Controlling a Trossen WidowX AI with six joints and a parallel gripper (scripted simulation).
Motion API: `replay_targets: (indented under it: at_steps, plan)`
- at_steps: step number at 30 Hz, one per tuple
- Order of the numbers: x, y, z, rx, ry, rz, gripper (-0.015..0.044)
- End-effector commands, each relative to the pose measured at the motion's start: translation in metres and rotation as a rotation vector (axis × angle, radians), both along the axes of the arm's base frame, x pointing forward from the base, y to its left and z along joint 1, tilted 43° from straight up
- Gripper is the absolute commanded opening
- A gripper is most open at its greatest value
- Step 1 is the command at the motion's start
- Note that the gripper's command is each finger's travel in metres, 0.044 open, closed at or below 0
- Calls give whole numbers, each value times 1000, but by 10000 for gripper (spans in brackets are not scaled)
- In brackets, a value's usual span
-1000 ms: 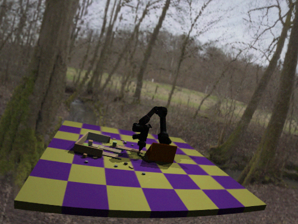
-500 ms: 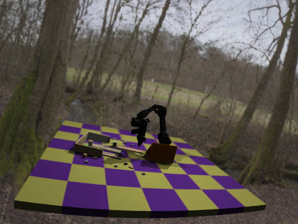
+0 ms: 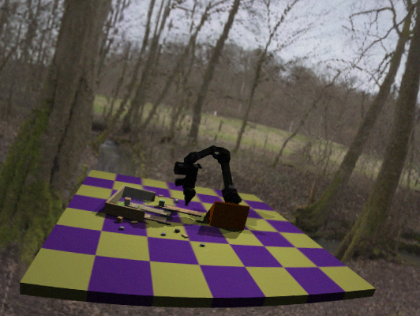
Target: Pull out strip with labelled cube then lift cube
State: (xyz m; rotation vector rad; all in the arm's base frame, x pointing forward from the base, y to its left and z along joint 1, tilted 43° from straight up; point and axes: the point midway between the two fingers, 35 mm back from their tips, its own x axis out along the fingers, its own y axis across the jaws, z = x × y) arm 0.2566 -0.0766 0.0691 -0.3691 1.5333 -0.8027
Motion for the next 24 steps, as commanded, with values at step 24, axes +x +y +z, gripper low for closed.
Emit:
replay_targets:
  at_steps: [24]
  plan:
    - [96, -29, 24, -4, 0, 5, 440]
